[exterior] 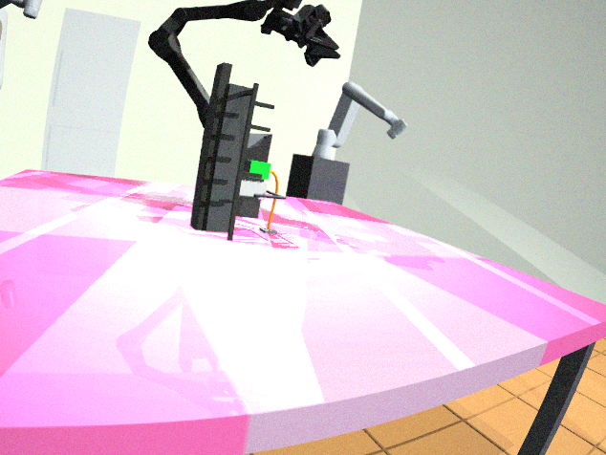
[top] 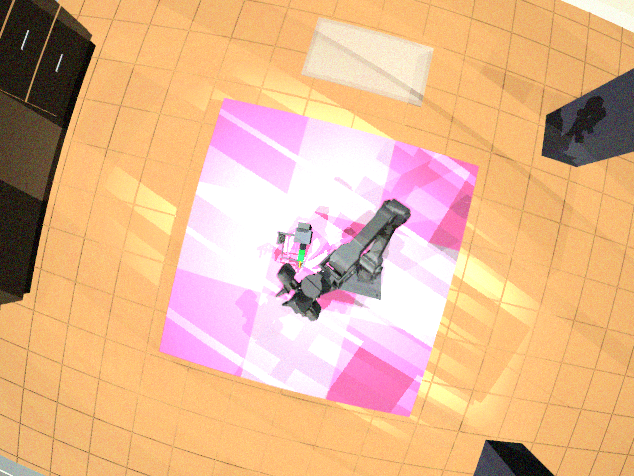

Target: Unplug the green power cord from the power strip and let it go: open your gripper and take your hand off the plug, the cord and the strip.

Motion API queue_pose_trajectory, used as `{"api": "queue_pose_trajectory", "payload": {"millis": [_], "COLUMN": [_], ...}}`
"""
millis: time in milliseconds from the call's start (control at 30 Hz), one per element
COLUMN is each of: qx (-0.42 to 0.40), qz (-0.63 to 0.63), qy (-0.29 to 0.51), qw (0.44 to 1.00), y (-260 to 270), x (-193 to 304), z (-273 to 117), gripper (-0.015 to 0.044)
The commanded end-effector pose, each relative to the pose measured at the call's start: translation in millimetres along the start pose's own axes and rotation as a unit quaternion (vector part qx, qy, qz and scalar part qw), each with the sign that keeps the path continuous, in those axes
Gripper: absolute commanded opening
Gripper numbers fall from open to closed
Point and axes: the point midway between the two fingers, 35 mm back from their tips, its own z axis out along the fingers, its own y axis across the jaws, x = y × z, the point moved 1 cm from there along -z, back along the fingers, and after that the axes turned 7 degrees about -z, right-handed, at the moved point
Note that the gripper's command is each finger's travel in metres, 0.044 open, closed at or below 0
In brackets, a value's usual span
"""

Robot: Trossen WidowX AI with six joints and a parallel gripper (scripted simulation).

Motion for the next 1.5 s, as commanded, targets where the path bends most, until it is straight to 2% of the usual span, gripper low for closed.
{"api": "queue_pose_trajectory", "payload": {"millis": [0, 200, 367, 467, 1467], "qx": [-0.041, -0.152, -0.291, -0.360, -0.365], "qz": [-0.060, -0.157, -0.228, -0.261, -0.263], "qy": [0.106, 0.260, 0.362, 0.393, 0.396], "qw": [0.992, 0.941, 0.856, 0.805, 0.801], "y": [7, 26, 48, 57, 37], "x": [47, 130, 208, 238, 259], "z": [34, 70, 79, 76, 58], "gripper": [0.0160, 0.0160, 0.0160, 0.0160, 0.0160]}}
